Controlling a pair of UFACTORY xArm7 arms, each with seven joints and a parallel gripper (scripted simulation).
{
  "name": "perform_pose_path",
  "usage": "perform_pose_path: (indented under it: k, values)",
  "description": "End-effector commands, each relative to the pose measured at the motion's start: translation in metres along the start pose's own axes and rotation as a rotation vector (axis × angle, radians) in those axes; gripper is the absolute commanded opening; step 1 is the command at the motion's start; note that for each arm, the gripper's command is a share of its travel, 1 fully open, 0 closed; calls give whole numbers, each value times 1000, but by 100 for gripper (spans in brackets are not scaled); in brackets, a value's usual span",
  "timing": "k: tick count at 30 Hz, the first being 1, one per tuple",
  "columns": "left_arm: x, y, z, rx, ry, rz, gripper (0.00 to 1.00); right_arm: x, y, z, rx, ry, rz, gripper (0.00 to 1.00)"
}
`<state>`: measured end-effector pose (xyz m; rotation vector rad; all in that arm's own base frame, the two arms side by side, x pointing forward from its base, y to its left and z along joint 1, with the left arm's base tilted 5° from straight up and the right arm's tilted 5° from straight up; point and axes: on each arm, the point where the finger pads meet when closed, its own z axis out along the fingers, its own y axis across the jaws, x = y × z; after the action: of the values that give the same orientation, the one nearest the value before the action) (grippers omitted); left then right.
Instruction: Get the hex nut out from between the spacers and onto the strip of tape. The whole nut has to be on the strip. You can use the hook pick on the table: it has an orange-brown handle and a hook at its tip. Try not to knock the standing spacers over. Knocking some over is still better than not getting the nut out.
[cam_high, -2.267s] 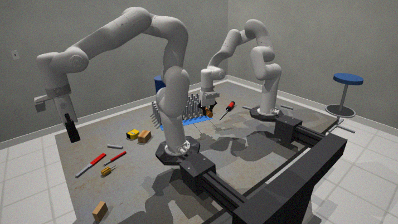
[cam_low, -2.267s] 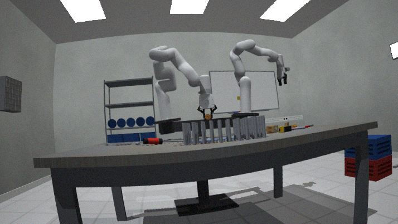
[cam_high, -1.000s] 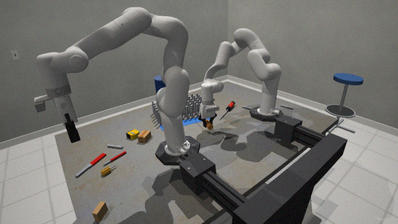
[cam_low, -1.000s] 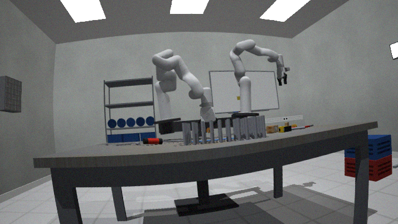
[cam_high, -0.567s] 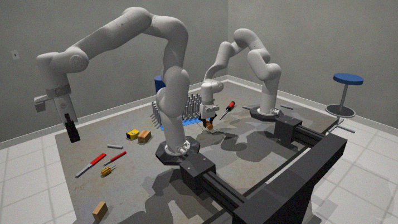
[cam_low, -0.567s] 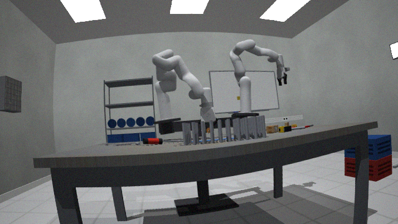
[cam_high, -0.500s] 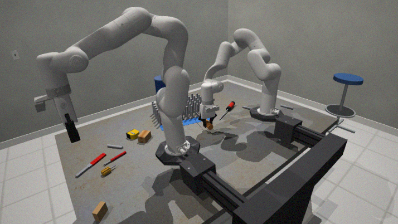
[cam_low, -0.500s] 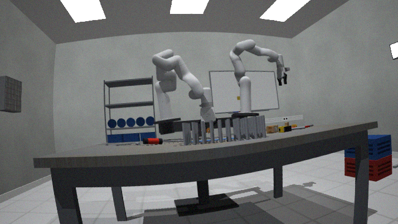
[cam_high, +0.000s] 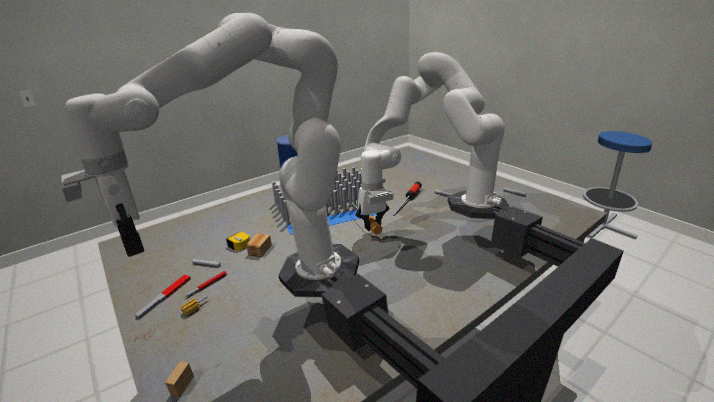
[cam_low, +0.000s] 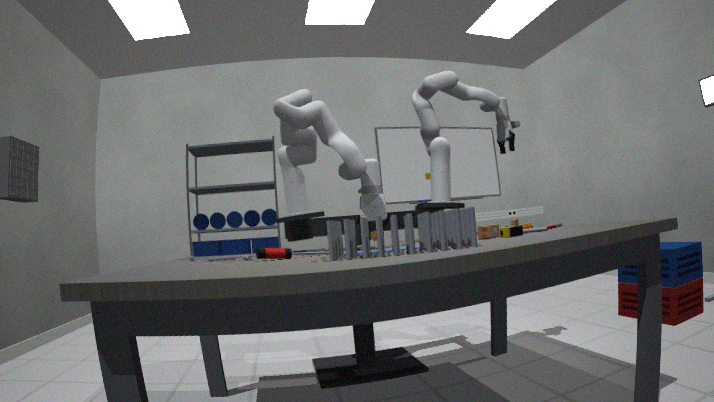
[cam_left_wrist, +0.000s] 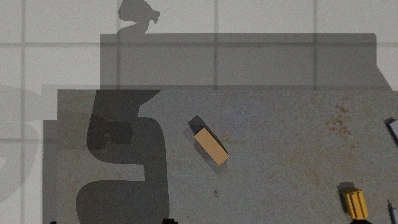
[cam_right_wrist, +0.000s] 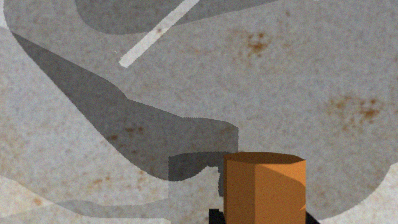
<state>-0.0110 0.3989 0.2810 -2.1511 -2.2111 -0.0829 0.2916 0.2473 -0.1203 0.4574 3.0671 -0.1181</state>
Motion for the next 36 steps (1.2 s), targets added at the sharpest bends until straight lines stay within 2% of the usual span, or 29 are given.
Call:
perform_pose_path:
  k: [1,11,36]
  values:
    - [1,0,-2,0,5,0,100,-1,2,10,-3,-2,-1,0]
    - [1,0,-2,0,5,0,100,-1,2,23,-3,-2,0,0]
    - [1,0,-2,0,5,0,100,-1,2,23,-3,-2,0,0]
